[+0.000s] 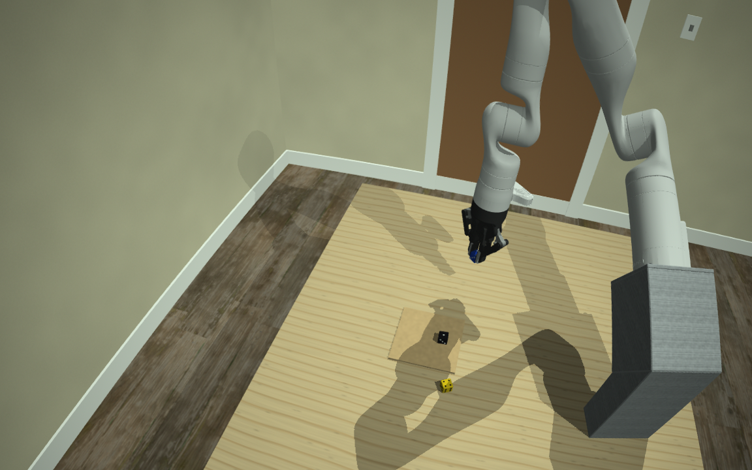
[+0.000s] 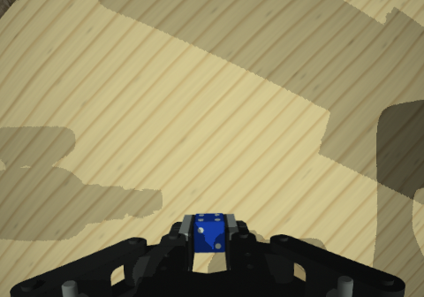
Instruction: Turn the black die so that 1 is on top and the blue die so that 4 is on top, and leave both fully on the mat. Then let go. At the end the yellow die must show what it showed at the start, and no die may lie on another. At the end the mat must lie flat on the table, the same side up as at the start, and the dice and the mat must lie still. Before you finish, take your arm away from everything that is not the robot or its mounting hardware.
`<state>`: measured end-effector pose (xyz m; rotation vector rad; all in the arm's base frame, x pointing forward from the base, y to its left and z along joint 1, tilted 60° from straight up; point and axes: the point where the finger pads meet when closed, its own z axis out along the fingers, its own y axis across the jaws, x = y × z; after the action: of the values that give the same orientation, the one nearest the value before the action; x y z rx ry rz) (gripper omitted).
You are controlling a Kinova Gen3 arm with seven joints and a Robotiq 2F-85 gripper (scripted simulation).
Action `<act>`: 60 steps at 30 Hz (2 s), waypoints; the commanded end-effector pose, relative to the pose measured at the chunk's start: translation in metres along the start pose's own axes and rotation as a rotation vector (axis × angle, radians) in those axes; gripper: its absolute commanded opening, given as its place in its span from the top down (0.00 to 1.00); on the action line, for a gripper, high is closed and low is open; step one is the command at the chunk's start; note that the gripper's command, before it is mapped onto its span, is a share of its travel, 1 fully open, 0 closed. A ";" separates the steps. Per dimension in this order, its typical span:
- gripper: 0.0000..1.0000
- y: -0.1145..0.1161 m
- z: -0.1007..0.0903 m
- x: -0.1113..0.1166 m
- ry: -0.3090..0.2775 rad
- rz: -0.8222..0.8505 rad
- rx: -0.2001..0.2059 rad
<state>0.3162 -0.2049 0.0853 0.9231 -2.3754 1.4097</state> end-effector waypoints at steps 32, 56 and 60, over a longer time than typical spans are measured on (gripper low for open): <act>0.85 0.002 0.006 0.009 0.012 -1.258 -0.027; 0.85 0.003 0.007 0.013 0.017 -1.397 -0.038; 0.85 0.003 0.007 0.013 0.023 -1.397 -0.033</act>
<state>0.3052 -0.2151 0.0862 1.9025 -1.0717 0.7168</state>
